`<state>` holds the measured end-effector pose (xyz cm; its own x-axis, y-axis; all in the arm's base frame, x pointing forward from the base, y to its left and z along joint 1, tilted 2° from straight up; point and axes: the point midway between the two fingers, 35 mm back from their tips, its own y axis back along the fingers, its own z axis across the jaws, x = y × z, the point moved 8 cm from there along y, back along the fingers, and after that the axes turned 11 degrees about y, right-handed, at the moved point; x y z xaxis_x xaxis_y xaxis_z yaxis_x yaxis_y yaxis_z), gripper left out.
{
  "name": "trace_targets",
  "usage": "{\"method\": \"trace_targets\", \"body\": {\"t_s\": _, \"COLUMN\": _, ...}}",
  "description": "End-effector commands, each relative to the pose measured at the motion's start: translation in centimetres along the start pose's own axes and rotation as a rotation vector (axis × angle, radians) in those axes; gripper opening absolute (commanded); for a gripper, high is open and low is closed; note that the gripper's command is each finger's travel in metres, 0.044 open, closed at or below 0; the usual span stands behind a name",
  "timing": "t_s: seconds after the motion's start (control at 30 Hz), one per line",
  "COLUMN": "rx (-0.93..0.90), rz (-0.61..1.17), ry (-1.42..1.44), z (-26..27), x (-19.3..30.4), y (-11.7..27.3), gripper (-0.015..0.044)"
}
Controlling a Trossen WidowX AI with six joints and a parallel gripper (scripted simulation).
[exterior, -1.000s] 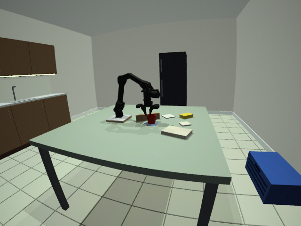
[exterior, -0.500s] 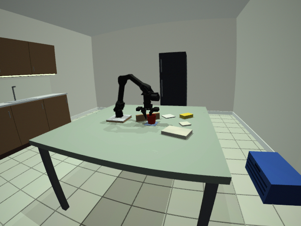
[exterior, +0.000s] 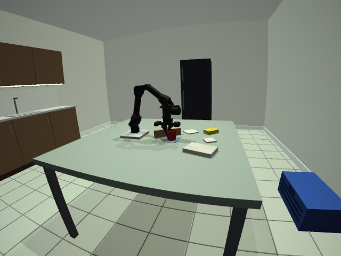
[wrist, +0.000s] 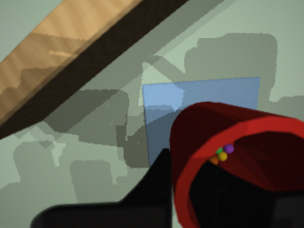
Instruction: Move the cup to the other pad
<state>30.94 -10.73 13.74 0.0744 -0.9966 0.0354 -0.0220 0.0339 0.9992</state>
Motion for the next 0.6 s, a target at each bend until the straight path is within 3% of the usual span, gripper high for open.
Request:
{"method": "trace_targets", "body": {"t_s": 0.0, "rx": 0.000, "rz": 0.000, "ry": 0.000, "z": 0.0, "x": 0.0, "y": 0.0, "gripper": 0.0002}}
{"method": "trace_targets", "body": {"t_s": 0.57, "rx": 0.000, "rz": 0.002, "ry": 0.003, "z": -0.3, "x": 0.1, "y": 3.9, "gripper": 0.0000}}
